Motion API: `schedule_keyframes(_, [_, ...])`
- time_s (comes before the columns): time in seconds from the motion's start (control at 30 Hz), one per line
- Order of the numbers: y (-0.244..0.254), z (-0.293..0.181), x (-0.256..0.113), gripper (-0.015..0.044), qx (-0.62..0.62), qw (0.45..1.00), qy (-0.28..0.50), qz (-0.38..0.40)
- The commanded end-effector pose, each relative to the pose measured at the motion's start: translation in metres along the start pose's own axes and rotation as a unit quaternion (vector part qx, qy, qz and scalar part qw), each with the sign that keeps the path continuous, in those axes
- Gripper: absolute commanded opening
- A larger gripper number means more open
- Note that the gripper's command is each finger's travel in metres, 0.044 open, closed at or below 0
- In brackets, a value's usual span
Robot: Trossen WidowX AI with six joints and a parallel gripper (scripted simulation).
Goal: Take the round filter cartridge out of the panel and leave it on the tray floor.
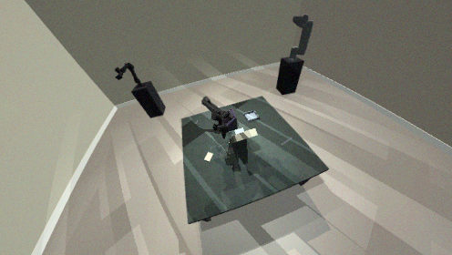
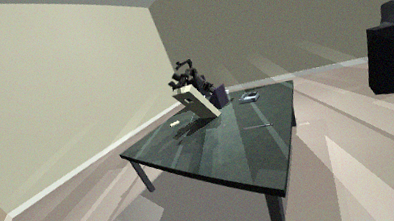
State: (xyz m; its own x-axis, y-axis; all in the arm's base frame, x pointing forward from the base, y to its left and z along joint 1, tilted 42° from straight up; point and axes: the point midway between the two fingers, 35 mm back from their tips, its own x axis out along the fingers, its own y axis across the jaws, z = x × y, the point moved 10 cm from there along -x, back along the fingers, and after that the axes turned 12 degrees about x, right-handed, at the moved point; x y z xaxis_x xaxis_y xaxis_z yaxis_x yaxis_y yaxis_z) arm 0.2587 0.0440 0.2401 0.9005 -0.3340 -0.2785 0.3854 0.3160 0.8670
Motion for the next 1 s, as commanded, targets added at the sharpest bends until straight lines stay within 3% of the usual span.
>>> schedule_keyframes(0.0, [0.000, -0.040, -0.019, 0.0100, -0.113, 0.992, 0.051, -0.011])
schedule_keyframes(0.2, [-0.024, -0.088, -0.049, 0.0100, -0.303, 0.948, 0.093, -0.033])
schedule_keyframes(0.47, [-0.060, -0.130, -0.089, 0.0100, -0.564, 0.820, 0.091, -0.027])
schedule_keyframes(0.97, [-0.061, -0.132, -0.084, 0.0100, -0.569, 0.817, 0.091, -0.027])
